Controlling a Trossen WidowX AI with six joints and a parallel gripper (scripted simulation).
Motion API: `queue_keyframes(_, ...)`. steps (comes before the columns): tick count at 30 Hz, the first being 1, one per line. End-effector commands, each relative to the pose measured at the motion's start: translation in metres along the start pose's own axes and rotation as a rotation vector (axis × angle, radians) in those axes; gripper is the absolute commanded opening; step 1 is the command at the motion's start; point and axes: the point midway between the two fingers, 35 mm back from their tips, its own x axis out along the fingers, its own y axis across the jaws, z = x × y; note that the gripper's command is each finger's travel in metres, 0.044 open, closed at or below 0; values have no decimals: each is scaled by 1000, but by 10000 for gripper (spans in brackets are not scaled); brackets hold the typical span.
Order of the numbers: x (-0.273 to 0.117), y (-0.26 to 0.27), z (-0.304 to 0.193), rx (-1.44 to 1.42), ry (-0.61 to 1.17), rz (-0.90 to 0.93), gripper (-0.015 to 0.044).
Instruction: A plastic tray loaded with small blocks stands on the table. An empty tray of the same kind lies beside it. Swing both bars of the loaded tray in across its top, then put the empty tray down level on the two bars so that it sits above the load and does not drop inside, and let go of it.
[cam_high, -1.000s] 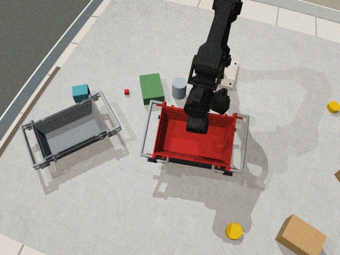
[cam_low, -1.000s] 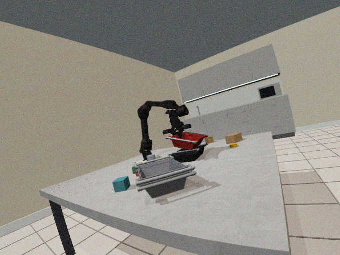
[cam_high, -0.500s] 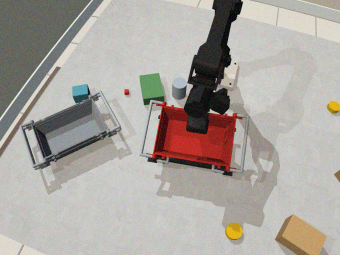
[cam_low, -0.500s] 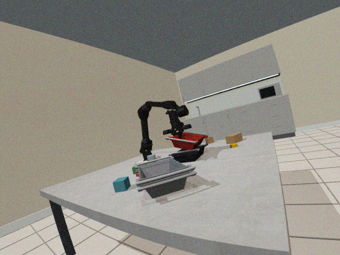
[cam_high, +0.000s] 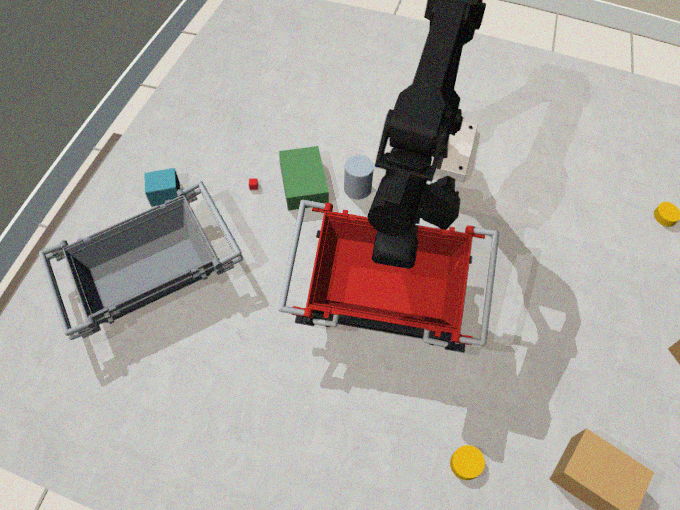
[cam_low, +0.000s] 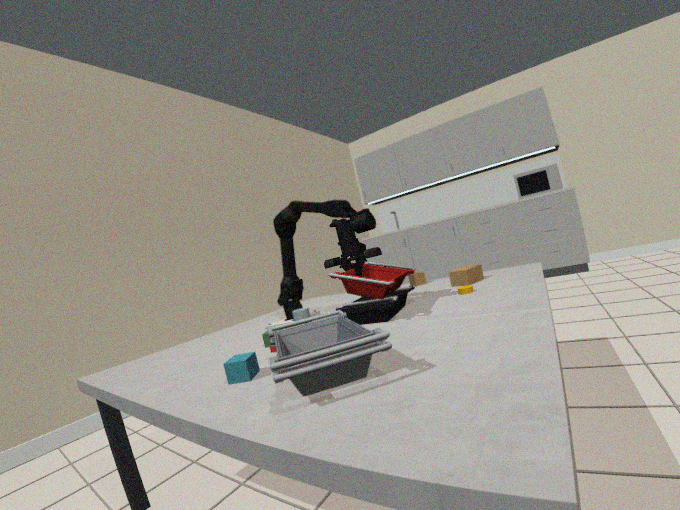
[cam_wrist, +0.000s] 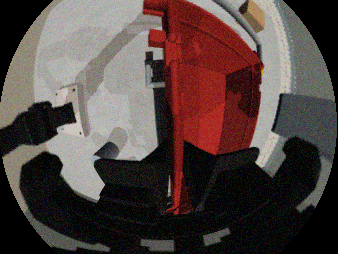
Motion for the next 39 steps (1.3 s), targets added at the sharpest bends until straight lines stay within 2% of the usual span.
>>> queue_keyframes(1, 4, 5, 0, 5, 1, 22, 0)
queue_keyframes(29, 0, 0, 0, 0, 0, 1, 0)
queue_keyframes(39, 11, 8, 0, 5, 1, 21, 0)
